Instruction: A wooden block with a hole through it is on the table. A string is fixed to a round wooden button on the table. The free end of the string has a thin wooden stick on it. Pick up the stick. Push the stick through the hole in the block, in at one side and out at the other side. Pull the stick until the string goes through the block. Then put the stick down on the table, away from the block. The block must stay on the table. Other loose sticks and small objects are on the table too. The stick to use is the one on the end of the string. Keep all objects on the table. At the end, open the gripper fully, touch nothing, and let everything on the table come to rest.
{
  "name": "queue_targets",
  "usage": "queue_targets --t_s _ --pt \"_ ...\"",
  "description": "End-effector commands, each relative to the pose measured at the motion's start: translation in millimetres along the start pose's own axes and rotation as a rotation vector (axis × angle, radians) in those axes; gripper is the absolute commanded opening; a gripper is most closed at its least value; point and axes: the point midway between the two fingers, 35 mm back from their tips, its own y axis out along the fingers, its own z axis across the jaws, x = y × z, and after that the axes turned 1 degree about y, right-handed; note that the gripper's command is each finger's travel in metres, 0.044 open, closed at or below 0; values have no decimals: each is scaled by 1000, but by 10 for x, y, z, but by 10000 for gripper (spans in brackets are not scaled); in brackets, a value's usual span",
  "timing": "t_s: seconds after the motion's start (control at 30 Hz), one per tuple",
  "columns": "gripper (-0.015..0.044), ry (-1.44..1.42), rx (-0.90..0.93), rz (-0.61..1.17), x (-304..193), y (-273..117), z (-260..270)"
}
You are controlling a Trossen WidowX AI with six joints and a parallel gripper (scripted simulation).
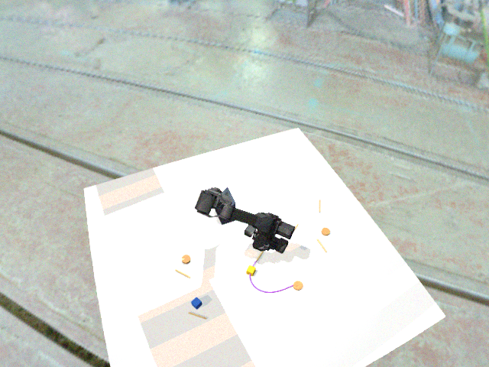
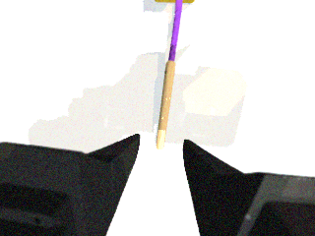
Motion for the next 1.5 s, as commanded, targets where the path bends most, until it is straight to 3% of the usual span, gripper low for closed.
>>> queue_targets --t_s 0.0,0.27,0.47,0.57,1.47 --pt "210 12 23 1 33 -542 36" --pt "210 13 22 0 39 -649 20" --pt "367 6 34 -7 36 -613 48" --pt "440 7 32 -5 49 -806 44" --pt "440 1 42 -12 51 -871 56"
